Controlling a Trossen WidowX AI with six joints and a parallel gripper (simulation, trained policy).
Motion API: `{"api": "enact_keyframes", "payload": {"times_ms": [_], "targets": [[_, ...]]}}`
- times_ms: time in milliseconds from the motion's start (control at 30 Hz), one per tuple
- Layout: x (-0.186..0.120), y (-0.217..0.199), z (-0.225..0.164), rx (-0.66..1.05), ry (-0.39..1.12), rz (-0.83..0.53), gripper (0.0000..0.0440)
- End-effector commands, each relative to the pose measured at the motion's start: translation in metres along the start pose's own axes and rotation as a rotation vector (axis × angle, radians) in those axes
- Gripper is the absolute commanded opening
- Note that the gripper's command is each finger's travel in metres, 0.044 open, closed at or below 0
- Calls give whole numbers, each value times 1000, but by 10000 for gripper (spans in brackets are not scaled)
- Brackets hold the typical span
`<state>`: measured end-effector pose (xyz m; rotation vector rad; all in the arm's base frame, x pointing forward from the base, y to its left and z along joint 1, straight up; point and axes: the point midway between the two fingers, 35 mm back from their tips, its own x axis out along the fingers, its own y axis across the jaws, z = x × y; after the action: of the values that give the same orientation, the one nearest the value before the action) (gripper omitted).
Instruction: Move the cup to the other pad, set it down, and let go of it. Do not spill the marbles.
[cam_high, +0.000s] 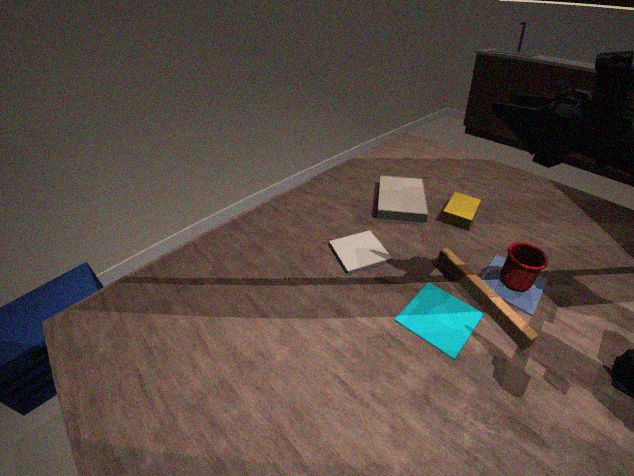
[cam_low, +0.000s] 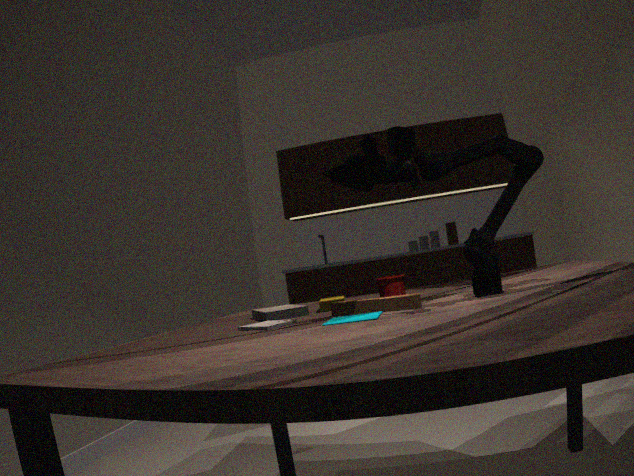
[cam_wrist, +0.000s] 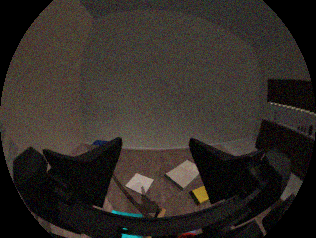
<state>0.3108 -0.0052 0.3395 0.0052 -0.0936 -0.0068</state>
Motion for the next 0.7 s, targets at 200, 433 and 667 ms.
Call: {"api": "enact_keyframes", "payload": {"times_ms": [200,433,667], "targets": [[-2,3,-14,41,71,-5,216],[-5,10,-29,81,167,5,68],[-6,21,-40,130,273,27,63]]}}
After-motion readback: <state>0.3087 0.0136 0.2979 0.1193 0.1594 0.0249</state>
